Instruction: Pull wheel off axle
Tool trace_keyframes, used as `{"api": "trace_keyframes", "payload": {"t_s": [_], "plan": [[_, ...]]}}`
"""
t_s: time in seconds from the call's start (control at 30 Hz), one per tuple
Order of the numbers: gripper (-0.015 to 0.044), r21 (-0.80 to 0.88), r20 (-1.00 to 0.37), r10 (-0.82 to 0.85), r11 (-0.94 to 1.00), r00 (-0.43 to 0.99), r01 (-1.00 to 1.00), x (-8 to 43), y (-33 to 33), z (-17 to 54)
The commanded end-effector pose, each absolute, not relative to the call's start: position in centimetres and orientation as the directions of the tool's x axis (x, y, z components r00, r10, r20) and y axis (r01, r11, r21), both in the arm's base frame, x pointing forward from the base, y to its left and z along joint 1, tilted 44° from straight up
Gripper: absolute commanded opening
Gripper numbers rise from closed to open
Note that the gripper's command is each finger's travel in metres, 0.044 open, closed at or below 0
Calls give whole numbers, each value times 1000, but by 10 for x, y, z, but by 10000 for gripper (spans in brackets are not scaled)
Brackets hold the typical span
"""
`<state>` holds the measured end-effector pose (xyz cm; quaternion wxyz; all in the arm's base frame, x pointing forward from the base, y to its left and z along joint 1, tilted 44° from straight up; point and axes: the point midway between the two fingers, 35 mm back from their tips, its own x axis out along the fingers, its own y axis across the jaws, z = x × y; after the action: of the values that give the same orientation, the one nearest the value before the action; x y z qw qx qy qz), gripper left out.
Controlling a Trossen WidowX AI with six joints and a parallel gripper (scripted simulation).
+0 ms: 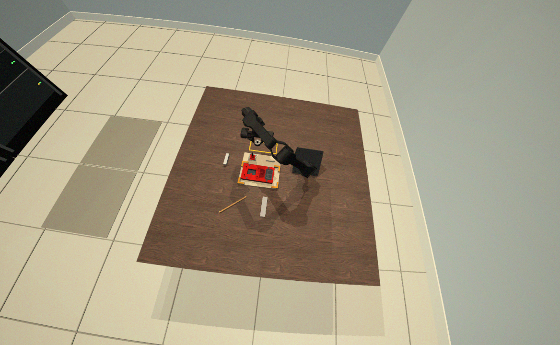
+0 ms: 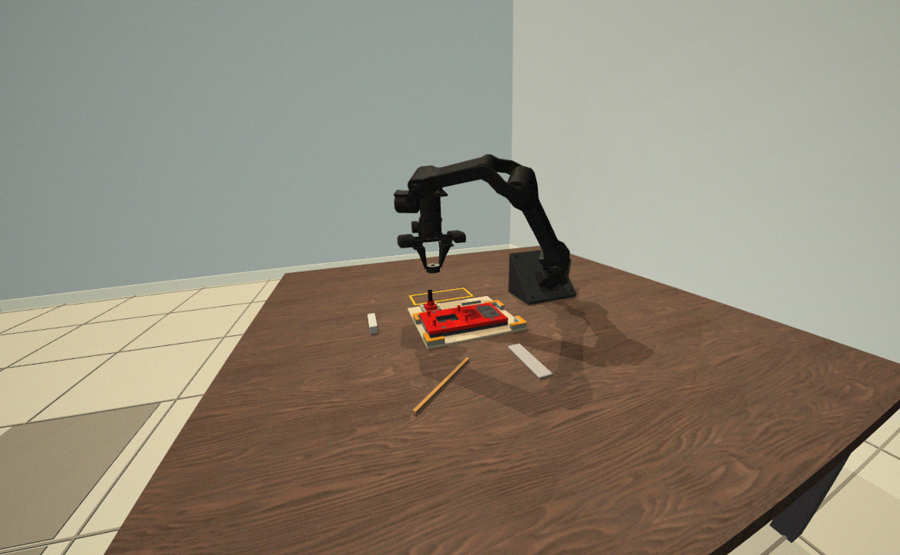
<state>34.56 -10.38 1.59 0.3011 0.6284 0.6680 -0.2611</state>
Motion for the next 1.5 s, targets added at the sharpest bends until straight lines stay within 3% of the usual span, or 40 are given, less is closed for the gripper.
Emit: {"api": "trace_keyframes", "payload": {"t_s": [0.0, 0.47, 1.47], "plan": [[0, 26, -731, 681, 74, -31, 997, 332, -121, 2], [0, 28, -731, 682, 76, -31, 997, 316, -140, -17], [0, 30, -728, 685, 76, -30, 997, 313, -69, -91]]}}
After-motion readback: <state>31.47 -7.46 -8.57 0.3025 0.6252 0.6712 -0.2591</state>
